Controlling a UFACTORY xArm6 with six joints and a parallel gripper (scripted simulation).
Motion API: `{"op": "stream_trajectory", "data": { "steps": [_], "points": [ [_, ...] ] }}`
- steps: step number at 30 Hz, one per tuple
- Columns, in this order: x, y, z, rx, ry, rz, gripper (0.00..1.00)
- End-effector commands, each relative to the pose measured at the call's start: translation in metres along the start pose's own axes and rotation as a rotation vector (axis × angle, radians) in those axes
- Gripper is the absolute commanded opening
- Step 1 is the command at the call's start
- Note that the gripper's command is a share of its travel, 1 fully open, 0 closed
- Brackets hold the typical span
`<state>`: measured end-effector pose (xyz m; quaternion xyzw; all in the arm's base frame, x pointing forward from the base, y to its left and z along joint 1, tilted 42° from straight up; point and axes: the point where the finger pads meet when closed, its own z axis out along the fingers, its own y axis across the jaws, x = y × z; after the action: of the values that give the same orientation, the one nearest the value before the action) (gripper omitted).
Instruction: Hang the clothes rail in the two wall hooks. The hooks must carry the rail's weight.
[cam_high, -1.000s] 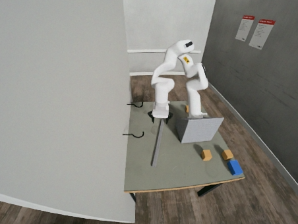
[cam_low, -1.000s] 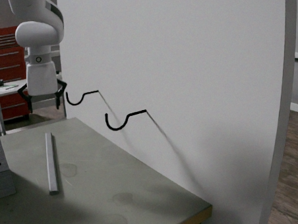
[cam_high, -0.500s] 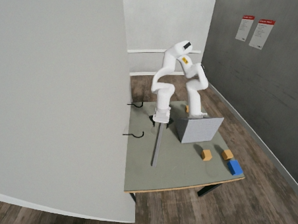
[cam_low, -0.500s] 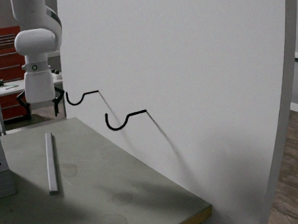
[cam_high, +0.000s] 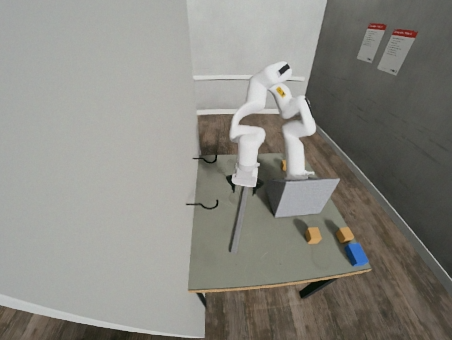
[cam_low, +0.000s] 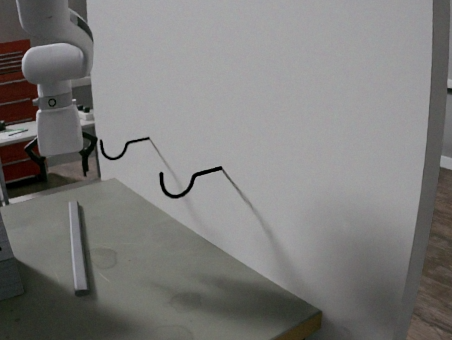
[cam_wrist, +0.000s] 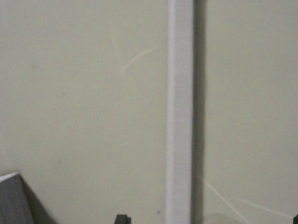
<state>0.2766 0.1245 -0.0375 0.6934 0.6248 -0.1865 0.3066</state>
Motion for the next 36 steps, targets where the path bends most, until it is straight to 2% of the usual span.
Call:
{"op": "stream_trajectory", "data": {
  "steps": [1, 8, 36],
  "points": [
    [0.001, 0.001, -0.003, -0.002, 0.003, 0.001, 1.0],
    [0.001, 0.001, -0.003, -0.002, 0.003, 0.001, 1.0],
    [0.001, 0.001, 0.041, -0.002, 0.002, 0.001, 1.0]
  ]
}}
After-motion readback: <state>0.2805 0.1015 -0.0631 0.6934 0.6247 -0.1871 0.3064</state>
